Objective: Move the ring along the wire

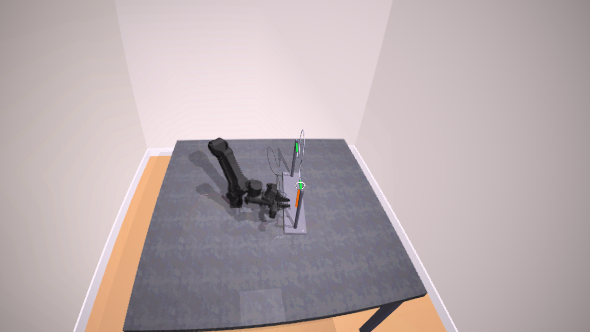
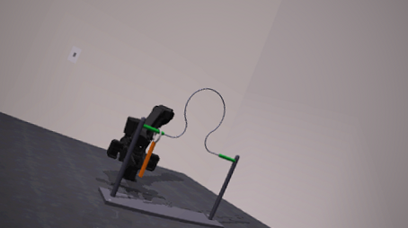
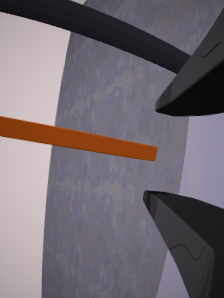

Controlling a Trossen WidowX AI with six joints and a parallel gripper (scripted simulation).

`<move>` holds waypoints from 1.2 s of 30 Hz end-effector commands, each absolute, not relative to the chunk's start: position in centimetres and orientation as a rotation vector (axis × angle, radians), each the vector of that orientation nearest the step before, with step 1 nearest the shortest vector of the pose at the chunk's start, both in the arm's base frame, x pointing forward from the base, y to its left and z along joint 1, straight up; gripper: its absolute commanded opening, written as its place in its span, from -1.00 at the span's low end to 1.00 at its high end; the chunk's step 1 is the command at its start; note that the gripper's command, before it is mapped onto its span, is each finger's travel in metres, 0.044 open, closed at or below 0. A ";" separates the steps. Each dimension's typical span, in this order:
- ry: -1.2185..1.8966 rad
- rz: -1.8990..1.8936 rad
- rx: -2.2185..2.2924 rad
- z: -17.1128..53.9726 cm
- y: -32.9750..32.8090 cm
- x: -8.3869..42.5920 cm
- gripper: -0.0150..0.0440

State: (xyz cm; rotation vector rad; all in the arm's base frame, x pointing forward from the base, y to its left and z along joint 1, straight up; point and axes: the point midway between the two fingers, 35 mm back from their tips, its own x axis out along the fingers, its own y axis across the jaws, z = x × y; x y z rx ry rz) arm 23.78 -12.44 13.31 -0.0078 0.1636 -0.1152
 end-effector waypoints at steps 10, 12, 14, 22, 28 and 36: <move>0.165 -0.120 -0.001 13.4 -13.0 25.4 0.05; 0.165 -0.120 -0.001 13.4 -13.0 25.7 0.05; 0.165 -0.120 -0.001 13.3 -13.1 25.9 0.05; 0.164 -0.120 -0.001 13.2 -13.3 27.1 0.05; 0.163 -0.120 -0.001 13.1 -13.4 28.0 0.05; 0.162 -0.121 -0.001 12.8 -13.4 29.2 0.05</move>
